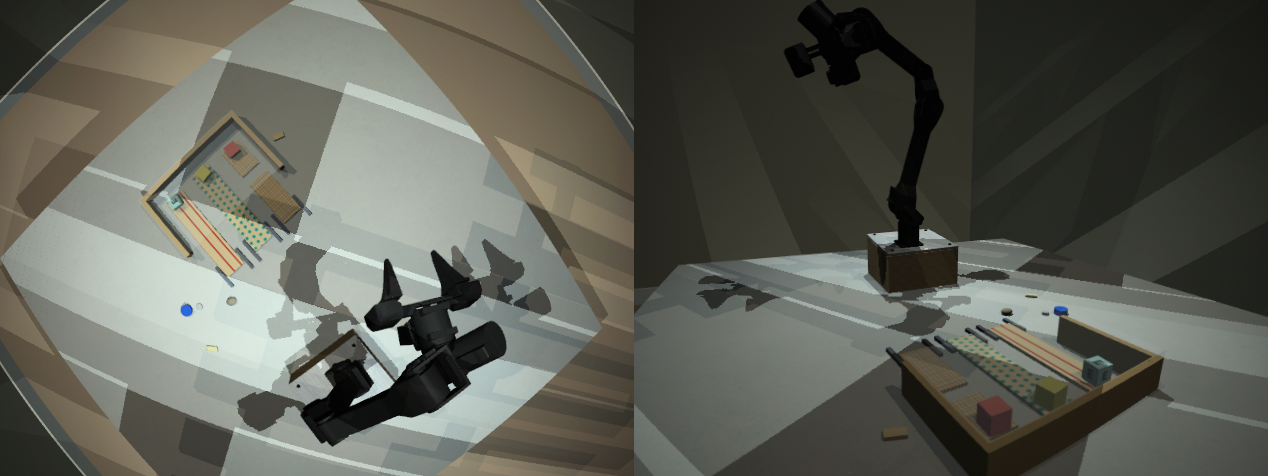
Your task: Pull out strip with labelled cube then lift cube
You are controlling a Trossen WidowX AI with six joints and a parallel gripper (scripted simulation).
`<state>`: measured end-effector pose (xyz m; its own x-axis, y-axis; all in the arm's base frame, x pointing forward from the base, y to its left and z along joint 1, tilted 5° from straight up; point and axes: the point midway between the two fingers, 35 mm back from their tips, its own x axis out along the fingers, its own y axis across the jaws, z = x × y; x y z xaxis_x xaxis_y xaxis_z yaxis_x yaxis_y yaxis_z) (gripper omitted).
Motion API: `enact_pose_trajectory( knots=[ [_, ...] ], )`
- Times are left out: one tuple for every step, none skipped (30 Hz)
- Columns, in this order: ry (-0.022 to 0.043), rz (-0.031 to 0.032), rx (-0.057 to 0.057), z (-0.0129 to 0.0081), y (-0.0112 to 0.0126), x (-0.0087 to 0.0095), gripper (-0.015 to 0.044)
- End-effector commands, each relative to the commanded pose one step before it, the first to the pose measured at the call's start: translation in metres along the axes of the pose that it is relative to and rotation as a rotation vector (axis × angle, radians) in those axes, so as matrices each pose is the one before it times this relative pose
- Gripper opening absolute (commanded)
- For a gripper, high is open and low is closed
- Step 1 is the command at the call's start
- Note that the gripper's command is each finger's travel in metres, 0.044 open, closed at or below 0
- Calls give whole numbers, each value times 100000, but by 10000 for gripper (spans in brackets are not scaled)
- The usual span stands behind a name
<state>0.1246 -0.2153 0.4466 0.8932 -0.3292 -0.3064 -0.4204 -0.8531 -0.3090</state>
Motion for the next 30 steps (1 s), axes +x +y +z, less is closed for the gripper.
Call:
enact_pose_trajectory(
  knots=[
    [-436,-167,-1732,101,17,169,400],
    [-1275,-533,-5210,306,38,512,400],
    [-2009,-984,-8726,511,16,867,400],
    [-2258,-1350,-10775,618,-70,1088,400],
    [-2023,-1478,-10854,592,-174,1113,400],
    [-1779,-1575,-10919,551,-275,1133,400],
    [-1534,-1641,-10978,497,-371,1150,400],
    [-1290,-1677,-11031,429,-461,1162,400],
    [-1051,-1683,-11078,349,-542,1170,400],
    [-820,-1661,-11119,257,-613,1174,400],
    [-601,-1611,-11146,156,-672,1173,400],
    [-312,-1143,-8244,37,-525,864,400],
    [-168,-849,-6364,-17,-417,663,400],
    [-109,-813,-6350,-55,-423,657,400],
    [-54,-771,-6301,-93,-425,647,400],
    [-3,-730,-6284,-130,-426,640,400],
    [43,-685,-6255,-167,-424,631,400],
    [85,-642,-6247,-204,-420,623,400],
    [123,-597,-6260,-242,-415,617,400],
    [158,-553,-6294,-281,-410,612,400],
    [189,-505,-6295,-318,-399,603,400],
    [215,-454,-6298,-354,-386,593,400],
    [238,-405,-6330,-392,-372,586,400],
    [258,-354,-6360,-428,-355,577,400],
    [272,-301,-6379,-463,-335,567,400],
    [282,-247,-6385,-496,-312,555,400],
    [288,-193,-6401,-528,-287,543,400],
    [289,-139,-6416,-559,-260,529,400],
    [286,-86,-6419,-587,-230,515,400],
    [279,-33,-6422,-612,-198,499,400]
  ],
)
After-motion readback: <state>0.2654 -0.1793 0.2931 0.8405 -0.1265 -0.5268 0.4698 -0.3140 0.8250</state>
